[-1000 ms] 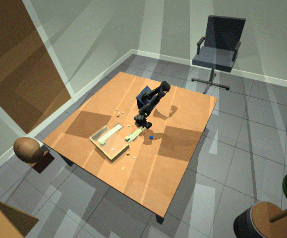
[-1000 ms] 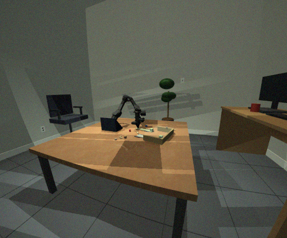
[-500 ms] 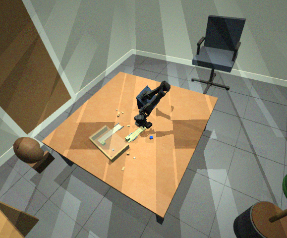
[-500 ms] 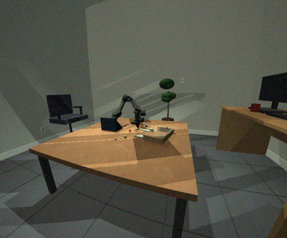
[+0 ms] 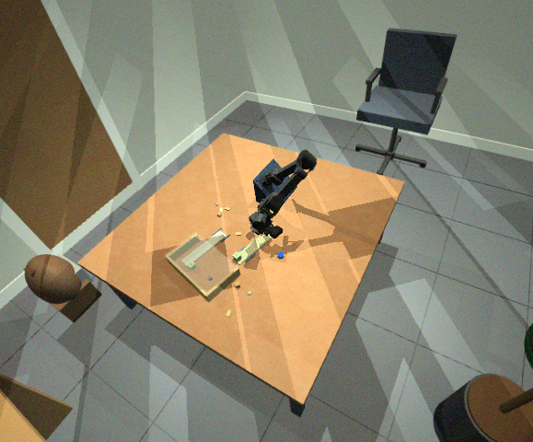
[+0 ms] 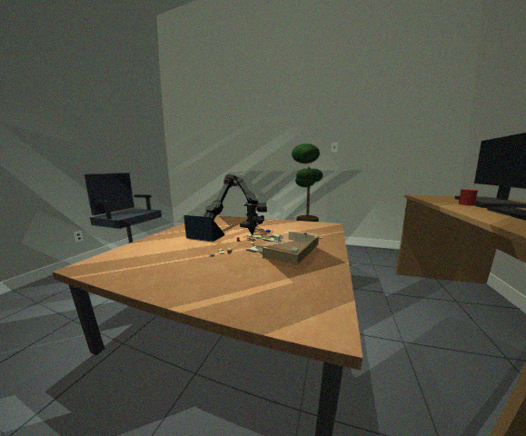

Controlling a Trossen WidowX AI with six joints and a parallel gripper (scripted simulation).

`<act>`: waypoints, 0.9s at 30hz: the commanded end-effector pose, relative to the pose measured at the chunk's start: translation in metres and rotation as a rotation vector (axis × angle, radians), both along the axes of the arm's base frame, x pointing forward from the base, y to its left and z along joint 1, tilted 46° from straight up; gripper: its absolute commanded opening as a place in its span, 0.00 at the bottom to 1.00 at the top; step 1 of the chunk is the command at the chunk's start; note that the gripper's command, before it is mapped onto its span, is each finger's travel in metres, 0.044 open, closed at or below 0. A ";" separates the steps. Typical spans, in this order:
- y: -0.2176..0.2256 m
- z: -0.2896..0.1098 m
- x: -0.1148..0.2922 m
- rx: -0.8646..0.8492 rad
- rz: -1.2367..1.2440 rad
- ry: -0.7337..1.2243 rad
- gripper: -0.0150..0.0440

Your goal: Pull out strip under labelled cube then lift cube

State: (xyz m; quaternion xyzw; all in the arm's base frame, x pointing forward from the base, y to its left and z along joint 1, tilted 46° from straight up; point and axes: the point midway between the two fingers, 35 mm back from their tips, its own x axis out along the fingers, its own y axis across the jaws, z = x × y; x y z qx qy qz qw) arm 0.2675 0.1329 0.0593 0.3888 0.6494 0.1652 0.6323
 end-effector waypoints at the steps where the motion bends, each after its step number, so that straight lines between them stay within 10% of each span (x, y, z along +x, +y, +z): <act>1: -0.021 0.020 0.001 0.000 0.004 0.002 0.25; 7: -0.028 0.027 0.000 0.001 0.007 0.007 0.25; 23: -0.048 0.018 0.056 0.000 0.008 0.004 0.97; 27: -0.053 0.016 0.069 0.000 0.008 0.003 1.00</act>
